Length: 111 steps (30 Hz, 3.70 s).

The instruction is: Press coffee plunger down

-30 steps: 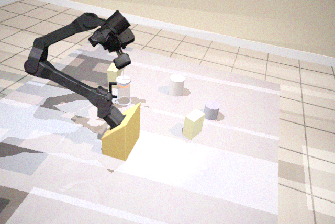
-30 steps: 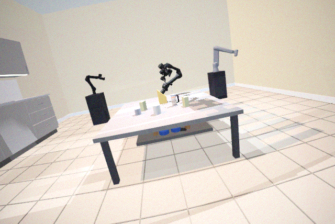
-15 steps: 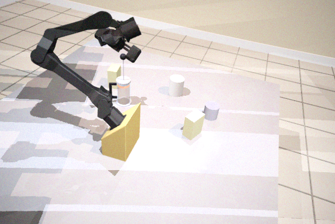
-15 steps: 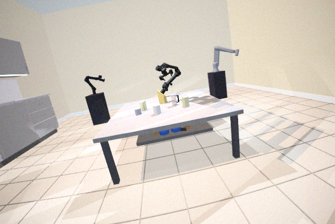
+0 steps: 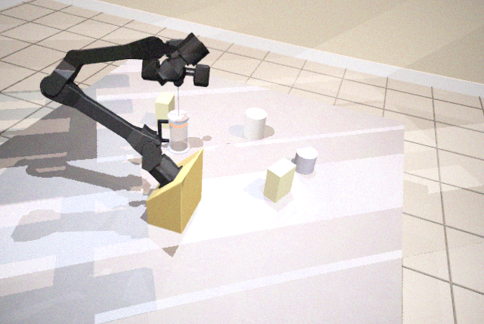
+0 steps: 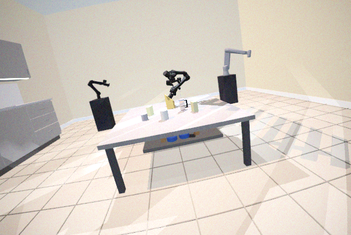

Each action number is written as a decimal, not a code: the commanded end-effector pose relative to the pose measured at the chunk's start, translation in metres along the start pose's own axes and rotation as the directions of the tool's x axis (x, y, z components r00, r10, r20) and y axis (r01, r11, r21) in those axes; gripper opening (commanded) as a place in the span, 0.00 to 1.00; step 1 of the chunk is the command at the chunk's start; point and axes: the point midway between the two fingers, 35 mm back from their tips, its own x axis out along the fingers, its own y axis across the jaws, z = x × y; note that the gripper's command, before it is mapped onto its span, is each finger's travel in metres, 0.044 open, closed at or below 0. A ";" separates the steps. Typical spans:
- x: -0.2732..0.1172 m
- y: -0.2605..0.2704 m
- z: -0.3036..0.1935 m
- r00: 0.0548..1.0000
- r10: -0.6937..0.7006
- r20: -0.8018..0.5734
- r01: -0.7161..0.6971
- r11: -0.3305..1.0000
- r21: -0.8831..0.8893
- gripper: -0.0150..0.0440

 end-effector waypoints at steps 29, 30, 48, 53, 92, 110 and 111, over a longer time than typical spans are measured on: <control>0.039 -0.002 -0.020 1.000 0.020 -0.008 -0.020 0.997 -0.074 1.00; 0.041 -0.002 -0.020 1.000 0.020 -0.007 -0.021 0.997 -0.074 1.00; 0.053 0.006 -0.017 0.999 0.035 0.018 -0.034 0.997 -0.071 0.78; 0.053 0.006 -0.017 0.999 0.035 0.018 -0.034 0.997 -0.071 0.56; 0.080 -0.007 -0.045 1.000 0.023 0.003 -0.023 0.997 -0.075 0.46; 0.099 -0.013 -0.067 1.000 0.022 0.004 -0.022 0.997 -0.076 0.46; 0.100 -0.013 -0.068 1.000 0.023 0.004 -0.022 0.997 -0.076 0.46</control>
